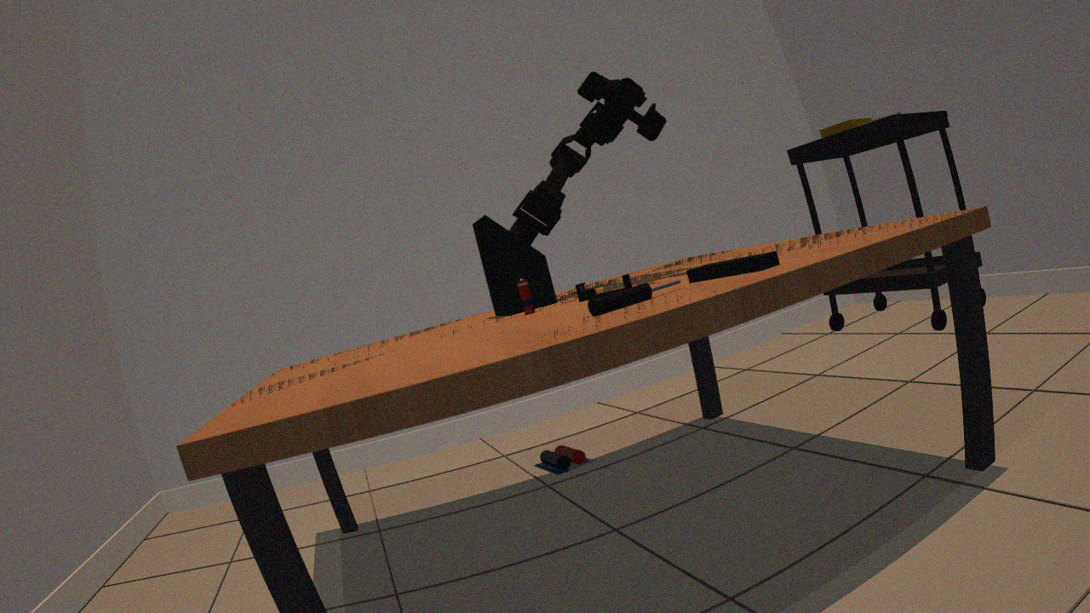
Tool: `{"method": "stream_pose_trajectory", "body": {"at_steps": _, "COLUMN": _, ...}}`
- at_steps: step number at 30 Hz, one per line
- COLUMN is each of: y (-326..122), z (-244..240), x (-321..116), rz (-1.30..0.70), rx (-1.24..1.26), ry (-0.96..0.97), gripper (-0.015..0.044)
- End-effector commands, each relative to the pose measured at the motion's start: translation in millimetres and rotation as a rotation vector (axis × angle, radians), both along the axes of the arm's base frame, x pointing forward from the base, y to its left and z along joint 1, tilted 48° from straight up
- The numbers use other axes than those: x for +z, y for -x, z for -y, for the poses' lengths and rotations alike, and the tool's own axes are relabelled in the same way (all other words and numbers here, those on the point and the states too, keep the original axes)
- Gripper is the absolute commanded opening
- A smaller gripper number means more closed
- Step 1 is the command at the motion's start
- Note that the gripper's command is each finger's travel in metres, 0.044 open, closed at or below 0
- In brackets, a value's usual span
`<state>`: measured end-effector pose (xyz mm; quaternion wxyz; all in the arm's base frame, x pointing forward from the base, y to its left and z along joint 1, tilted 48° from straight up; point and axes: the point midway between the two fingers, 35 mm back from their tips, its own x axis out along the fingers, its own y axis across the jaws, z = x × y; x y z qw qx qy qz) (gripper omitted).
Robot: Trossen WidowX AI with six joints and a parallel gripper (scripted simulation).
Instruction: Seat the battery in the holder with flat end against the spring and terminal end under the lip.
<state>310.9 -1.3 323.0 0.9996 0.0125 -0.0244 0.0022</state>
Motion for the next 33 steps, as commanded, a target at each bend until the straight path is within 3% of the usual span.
{"method": "stream_pose_trajectory", "body": {"at_steps": 1, "y": -1, "z": 0, "x": -2, "rz": -0.007, "rx": 0.001, "ry": 0.004, "gripper": 0.0374}}
{"method": "stream_pose_trajectory", "body": {"at_steps": 8, "y": -21, "z": 13, "x": -70, "rz": -0.277, "rx": 0.05, "ry": 0.139, "gripper": 0.019}}
{"method": "stream_pose_trajectory", "body": {"at_steps": 15, "y": -15, "z": 34, "x": -206, "rz": -0.826, "rx": 0.268, "ry": 0.256, "gripper": 0.0006}}
{"method": "stream_pose_trajectory", "body": {"at_steps": 23, "y": 51, "z": 32, "x": -304, "rz": -1.236, "rx": 0.679, "ry": 0.075, "gripper": 0.0}}
{"method": "stream_pose_trajectory", "body": {"at_steps": 29, "y": 95, "z": 18, "x": -325, "rz": -1.314, "rx": 0.965, "ry": -0.205, "gripper": 0.0}}
{"method": "stream_pose_trajectory", "body": {"at_steps": 33, "y": 98, "z": 17, "x": -325, "rz": -1.312, "rx": 0.993, "ry": -0.239, "gripper": 0.0}}
